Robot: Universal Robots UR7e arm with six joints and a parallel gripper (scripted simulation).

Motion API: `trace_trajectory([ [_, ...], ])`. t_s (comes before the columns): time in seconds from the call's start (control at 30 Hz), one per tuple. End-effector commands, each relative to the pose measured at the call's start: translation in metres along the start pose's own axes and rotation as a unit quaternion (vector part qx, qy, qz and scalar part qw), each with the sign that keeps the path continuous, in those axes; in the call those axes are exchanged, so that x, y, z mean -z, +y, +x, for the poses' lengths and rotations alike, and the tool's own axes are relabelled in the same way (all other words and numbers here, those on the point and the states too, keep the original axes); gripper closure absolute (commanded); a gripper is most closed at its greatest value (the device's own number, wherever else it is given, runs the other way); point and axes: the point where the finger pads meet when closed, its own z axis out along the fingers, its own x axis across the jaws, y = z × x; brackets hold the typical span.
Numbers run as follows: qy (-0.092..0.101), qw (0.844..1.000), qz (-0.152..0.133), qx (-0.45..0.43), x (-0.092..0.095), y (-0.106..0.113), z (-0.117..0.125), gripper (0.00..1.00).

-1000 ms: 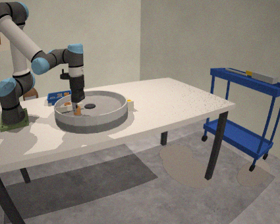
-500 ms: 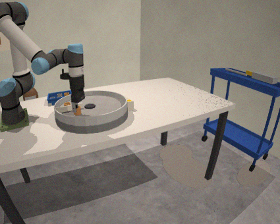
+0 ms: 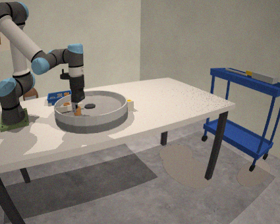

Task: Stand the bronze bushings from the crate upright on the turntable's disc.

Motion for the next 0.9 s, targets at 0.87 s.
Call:
trace_trajectory([
  [0.87, 0.000, 1.000, -0.001, 0.000, 0.040, 0.000, 0.000, 0.62],
])
